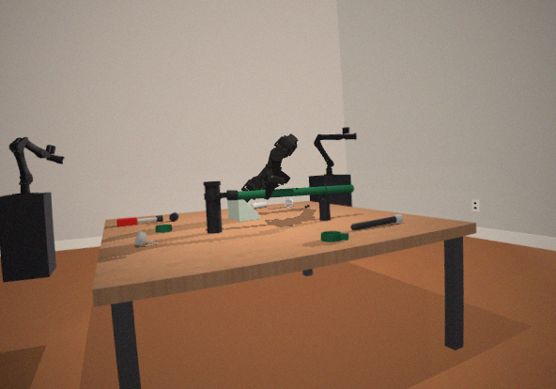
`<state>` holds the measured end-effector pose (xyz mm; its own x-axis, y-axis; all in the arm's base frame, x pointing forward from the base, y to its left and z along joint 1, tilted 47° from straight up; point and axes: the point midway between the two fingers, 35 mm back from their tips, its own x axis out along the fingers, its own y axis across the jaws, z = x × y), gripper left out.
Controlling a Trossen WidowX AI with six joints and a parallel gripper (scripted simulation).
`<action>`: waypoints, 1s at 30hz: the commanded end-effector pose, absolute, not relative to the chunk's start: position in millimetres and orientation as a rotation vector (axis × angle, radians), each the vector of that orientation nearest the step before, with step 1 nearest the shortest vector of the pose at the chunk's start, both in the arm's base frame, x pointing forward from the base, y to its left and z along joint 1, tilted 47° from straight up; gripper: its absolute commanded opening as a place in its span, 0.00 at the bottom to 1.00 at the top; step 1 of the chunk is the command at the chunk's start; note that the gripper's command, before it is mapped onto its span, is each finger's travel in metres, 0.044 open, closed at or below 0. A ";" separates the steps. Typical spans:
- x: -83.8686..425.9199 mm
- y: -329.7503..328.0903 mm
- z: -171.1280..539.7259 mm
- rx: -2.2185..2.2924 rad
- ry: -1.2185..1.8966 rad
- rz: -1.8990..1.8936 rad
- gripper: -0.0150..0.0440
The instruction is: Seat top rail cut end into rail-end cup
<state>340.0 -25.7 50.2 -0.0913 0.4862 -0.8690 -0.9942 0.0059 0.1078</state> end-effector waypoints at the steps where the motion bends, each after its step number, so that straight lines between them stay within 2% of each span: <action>1: 339.0 -32.3 47.8 -0.764 0.926 1.448 0.25; 30: 339.7 -27.3 49.5 -0.756 0.915 1.455 0.25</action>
<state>340.0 -25.5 50.1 -0.0913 0.4870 -0.8686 -0.9942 0.0056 0.1077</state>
